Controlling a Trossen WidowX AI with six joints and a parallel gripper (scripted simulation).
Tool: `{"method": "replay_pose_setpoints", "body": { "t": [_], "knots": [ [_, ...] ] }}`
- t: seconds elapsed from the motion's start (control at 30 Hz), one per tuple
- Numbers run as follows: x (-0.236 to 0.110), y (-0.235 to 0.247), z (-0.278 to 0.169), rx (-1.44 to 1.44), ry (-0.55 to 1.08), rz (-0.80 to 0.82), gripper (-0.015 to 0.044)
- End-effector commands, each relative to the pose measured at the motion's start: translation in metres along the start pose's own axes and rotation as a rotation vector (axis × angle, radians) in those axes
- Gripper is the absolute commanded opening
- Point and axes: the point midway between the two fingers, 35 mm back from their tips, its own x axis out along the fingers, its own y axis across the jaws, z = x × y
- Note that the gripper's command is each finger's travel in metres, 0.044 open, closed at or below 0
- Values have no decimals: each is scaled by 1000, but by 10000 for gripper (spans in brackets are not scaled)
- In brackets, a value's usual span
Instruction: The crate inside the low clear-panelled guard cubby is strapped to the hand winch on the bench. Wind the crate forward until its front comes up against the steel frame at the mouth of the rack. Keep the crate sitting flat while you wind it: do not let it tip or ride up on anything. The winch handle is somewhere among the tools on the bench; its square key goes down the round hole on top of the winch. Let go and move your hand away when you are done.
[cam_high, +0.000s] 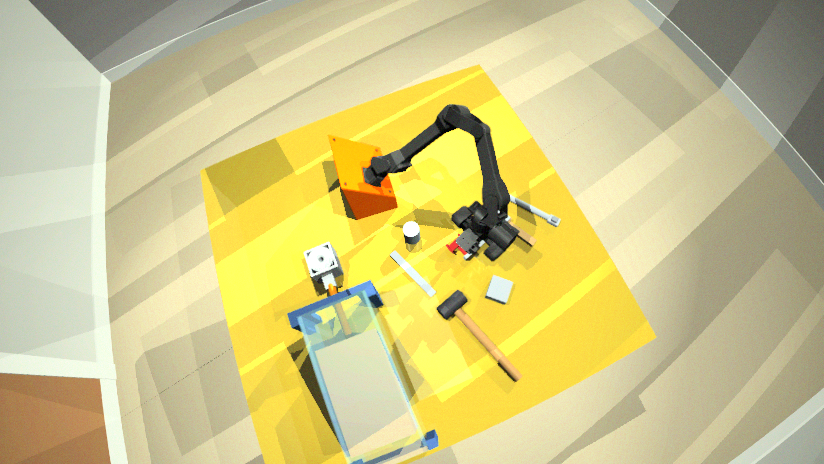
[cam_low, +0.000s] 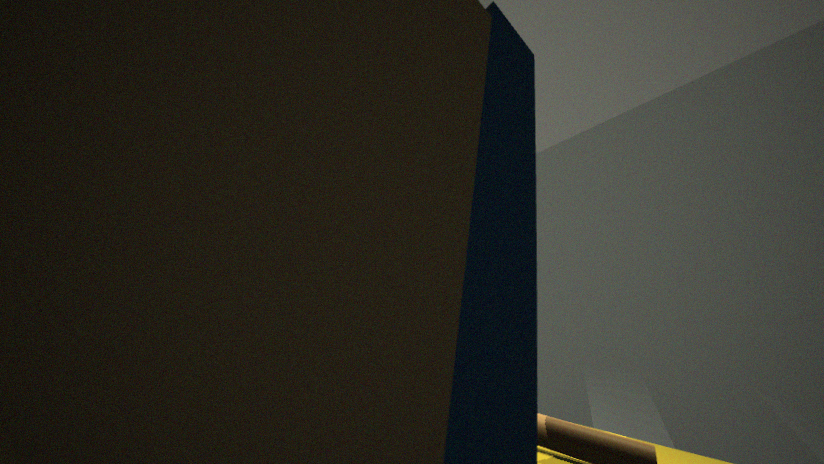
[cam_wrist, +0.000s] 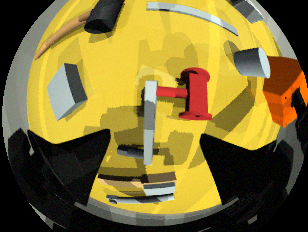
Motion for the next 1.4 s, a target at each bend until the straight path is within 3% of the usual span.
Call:
{"method": "replay_pose_setpoints", "body": {
  "t": [0.0,0.23,1.0,1.37],
  "knots": [
    [8,3,-6,-2,9,6,440],
    [40,6,-11,-2,11,7,440],
    [56,6,-11,-2,12,8,440],
    [53,7,-14,-11,17,14,151]
  ]
}}
